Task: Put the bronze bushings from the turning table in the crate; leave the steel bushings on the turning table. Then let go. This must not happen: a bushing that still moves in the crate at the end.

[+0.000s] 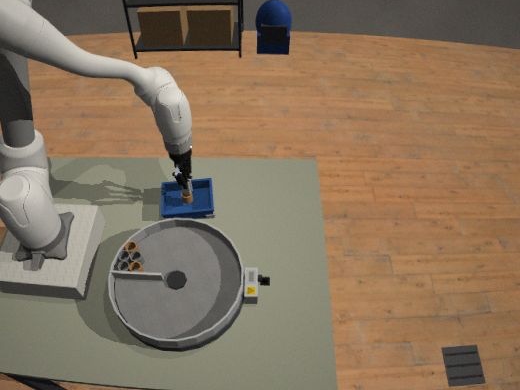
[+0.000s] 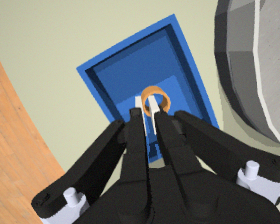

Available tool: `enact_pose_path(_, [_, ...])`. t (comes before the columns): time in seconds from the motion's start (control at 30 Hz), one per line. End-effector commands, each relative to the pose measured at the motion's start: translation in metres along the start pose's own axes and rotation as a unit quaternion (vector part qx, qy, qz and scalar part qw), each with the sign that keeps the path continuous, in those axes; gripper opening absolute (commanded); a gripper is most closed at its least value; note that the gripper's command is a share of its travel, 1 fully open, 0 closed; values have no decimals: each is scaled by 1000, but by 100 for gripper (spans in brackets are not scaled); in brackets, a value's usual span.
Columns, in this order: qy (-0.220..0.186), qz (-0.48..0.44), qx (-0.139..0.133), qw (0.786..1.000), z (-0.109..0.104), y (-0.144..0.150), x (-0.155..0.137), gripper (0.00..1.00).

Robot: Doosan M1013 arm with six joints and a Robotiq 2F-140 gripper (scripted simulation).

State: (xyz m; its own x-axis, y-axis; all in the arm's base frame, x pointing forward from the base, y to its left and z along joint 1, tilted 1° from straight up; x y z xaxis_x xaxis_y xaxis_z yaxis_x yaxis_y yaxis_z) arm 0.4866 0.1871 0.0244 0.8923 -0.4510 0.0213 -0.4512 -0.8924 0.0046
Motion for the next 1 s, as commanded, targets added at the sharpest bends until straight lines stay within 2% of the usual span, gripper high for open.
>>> enact_pose_path(0.0, [0,0,0,1000,5,0,0,0])
enact_pose_path(0.33, [0,0,0,1000,14,0,0,0])
enact_pose_path(0.97, [0,0,0,1000,15,0,0,0])
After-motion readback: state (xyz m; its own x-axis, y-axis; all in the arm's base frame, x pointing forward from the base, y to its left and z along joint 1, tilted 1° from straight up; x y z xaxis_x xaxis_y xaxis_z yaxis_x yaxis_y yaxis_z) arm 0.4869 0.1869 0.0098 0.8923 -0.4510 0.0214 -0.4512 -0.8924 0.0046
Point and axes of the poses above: the point where the finger pads meet when closed, its own z axis out along the fingers, its own y axis across the jaws, x = y × z, the point moved 3 cm from there along -z, back along the fingers, and after that the axes turned 9 degrees about z, right-handed, at the moved point
